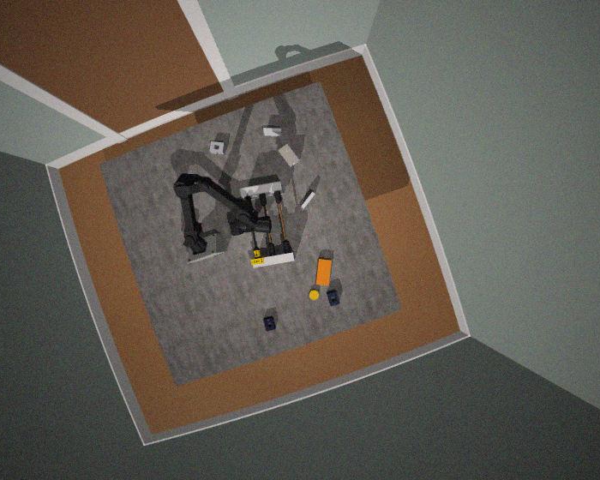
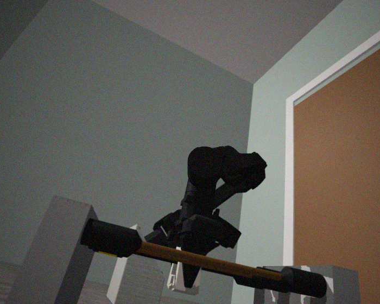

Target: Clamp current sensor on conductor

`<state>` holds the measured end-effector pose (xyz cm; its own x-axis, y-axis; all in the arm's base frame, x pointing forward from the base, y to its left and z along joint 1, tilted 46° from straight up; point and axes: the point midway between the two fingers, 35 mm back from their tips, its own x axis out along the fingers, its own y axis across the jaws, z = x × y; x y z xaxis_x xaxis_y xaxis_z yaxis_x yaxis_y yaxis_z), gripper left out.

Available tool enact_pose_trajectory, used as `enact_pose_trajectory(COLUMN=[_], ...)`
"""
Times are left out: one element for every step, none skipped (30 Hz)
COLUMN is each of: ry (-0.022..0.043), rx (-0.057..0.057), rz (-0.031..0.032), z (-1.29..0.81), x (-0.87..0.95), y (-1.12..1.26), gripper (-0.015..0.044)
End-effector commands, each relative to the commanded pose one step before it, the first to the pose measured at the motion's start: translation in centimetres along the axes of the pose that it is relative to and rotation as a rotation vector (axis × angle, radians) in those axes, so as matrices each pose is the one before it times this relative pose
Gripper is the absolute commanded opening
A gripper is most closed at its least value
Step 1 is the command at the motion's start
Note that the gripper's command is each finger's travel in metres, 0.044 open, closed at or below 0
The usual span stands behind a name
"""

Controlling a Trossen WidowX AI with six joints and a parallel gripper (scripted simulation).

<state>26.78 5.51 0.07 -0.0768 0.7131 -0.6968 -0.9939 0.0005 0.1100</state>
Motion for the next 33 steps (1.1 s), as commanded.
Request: enact_pose_trajectory(ry=[0.0003, 0.0, 0.0, 0.0, 0.0, 0.0, 0.0, 0.0, 0.0, 0.0, 0.0, 0.0, 0.0, 0.0, 0.0, 0.0, 0.0, 0.0, 0.0, 0.0, 0.0, 0.0, 0.0, 0.0, 0.0, 0.0, 0.0, 0.0, 0.0, 0.0, 0.0, 0.0, 0.0], rx=[-0.0009, 0.0, 0.0, 0.0, 0.0, 0.0, 0.0, 0.0, 0.0, 0.0, 0.0, 0.0, 0.0, 0.0, 0.0, 0.0, 0.0, 0.0, 0.0, 0.0, 0.0, 0.0, 0.0, 0.0, 0.0, 0.0, 0.0, 0.0, 0.0, 0.0, 0.0, 0.0, 0.0], rz=[-0.00117, 0.0, 0.0, 0.0, 0.0, 0.0, 0.0, 0.0, 0.0, 0.0, 0.0, 0.0, 0.0, 0.0, 0.0, 0.0, 0.0, 0.0, 0.0, 0.0, 0.0, 0.0, 0.0, 0.0, 0.0, 0.0, 0.0, 0.0, 0.0, 0.0, 0.0, 0.0, 0.0], z=[-0.012, 0.0, 0.0, 0.0, 0.0, 0.0, 0.0, 0.0, 0.0, 0.0, 0.0, 0.0, 0.0, 0.0, 0.0, 0.0, 0.0, 0.0, 0.0, 0.0, 0.0, 0.0, 0.0, 0.0, 0.0, 0.0, 0.0, 0.0, 0.0, 0.0, 0.0, 0.0, 0.0], x=[-0.091, 0.0, 0.0, 0.0, 0.0, 0.0, 0.0, 0.0, 0.0, 0.0, 0.0, 0.0, 0.0, 0.0, 0.0, 0.0, 0.0, 0.0, 0.0, 0.0, 0.0, 0.0, 0.0, 0.0, 0.0, 0.0, 0.0, 0.0, 0.0, 0.0, 0.0, 0.0, 0.0], y=[-0.032, 0.0, 0.0, 0.0, 0.0, 0.0, 0.0, 0.0, 0.0, 0.0, 0.0, 0.0, 0.0, 0.0, 0.0, 0.0, 0.0, 0.0, 0.0, 0.0, 0.0, 0.0, 0.0, 0.0, 0.0, 0.0, 0.0, 0.0, 0.0, 0.0, 0.0, 0.0, 0.0], gripper=[0.0348, 0.0341, 0.0335, 0.0328, 0.0321, 0.0315, 0.0308, 0.0301, 0.0295, 0.0288, 0.0281, 0.0275, 0.0268, 0.0261, 0.0255, 0.0248, 0.0241, 0.0235, 0.0228, 0.0202, 0.0175, 0.0149, 0.0123, 0.0097, 0.007, 0.0044, 0.0018, 0.0, 0.0, 0.0, 0.0, 0.0, 0.0])
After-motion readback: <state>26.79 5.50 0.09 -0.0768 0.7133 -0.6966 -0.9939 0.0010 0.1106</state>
